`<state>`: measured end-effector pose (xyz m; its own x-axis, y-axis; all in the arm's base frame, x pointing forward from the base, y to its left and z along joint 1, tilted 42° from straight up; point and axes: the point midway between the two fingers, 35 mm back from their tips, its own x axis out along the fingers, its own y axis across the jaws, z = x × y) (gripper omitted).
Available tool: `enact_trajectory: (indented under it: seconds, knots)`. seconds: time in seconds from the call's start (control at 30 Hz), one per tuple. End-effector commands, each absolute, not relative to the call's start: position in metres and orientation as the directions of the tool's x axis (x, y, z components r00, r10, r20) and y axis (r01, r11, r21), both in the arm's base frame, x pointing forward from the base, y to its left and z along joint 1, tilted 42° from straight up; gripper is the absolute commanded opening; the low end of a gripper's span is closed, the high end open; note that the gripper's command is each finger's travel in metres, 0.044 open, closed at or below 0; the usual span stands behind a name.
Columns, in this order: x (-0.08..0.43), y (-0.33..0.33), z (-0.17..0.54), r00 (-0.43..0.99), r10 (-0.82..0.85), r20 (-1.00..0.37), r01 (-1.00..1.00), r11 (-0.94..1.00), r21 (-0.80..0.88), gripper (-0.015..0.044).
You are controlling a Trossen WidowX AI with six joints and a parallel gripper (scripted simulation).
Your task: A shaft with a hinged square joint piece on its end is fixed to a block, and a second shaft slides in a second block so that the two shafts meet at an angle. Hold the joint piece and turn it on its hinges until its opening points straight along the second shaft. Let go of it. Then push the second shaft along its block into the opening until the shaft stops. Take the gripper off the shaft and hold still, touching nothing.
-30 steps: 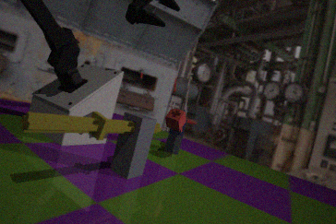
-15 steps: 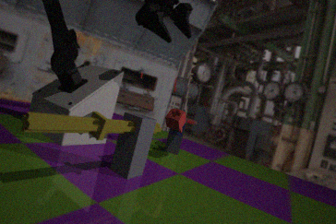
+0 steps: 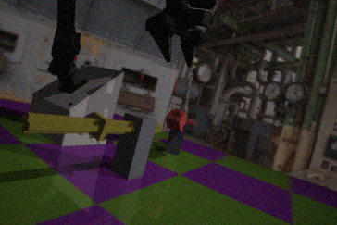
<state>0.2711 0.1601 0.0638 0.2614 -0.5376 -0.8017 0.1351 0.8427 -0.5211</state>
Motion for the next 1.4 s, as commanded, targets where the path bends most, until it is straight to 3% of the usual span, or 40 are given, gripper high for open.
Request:
enact_trajectory:
  seconds: [0.0, 0.2, 0.43, 1.37]
  knots:
    - [0.278, 0.142, 0.055, 0.148, -0.599, -0.787, 0.106, 0.801, -0.589, 0.044]
    - [0.284, 0.119, 0.046, 0.0, -0.662, -0.75, 0.052, 0.749, -0.661, 0.044]
    - [0.285, 0.118, 0.045, -0.005, -0.663, -0.748, 0.031, 0.748, -0.663, 0.044]
    - [0.285, 0.112, 0.038, -0.005, -0.664, -0.748, -0.701, 0.536, -0.47, 0.044]
